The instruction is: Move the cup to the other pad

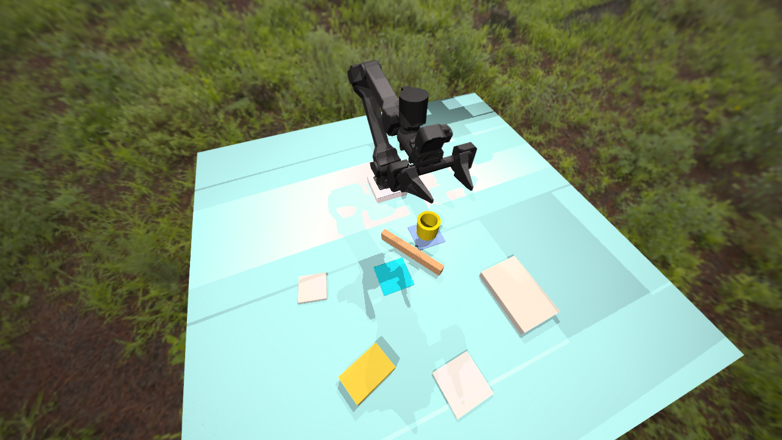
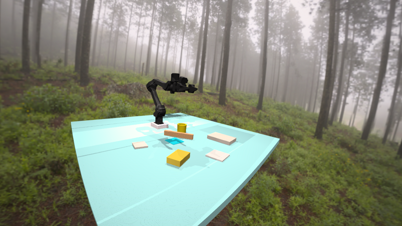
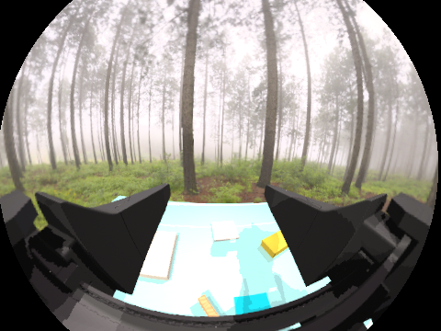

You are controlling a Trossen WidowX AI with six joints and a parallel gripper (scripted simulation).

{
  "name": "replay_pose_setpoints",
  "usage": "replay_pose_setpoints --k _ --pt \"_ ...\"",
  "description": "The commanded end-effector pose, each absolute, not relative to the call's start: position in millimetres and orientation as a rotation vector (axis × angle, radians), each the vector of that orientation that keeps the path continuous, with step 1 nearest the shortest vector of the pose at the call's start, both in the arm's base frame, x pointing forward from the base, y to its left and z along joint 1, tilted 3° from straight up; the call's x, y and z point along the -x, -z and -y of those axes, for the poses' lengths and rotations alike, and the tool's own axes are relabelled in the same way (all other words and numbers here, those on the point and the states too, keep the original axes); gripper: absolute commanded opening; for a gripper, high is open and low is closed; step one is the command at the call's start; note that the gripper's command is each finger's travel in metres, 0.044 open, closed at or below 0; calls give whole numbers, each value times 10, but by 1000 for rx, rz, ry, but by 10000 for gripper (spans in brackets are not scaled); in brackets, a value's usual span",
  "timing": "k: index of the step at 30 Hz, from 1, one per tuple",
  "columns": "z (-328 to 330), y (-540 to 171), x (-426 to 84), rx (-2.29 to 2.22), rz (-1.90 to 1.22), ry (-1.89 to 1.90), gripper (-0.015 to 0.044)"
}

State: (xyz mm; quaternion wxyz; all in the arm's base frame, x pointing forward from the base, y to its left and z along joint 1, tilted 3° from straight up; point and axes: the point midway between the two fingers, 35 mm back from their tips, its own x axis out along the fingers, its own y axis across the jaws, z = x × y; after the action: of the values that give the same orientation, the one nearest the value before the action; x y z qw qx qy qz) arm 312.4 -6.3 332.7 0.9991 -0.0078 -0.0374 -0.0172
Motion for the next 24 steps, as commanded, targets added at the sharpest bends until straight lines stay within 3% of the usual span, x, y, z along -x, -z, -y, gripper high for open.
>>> replay_pose_setpoints --k 1,9,15,24 --pt "57 -3301 -3133 0 61 32 374" --pt "-213 -2125 -3146 -666 -543 145 166" --pt "-371 -1416 -2667 -1075 -952 565 166" --pt "-444 -1122 -2019 -1268 -1133 1206 166"
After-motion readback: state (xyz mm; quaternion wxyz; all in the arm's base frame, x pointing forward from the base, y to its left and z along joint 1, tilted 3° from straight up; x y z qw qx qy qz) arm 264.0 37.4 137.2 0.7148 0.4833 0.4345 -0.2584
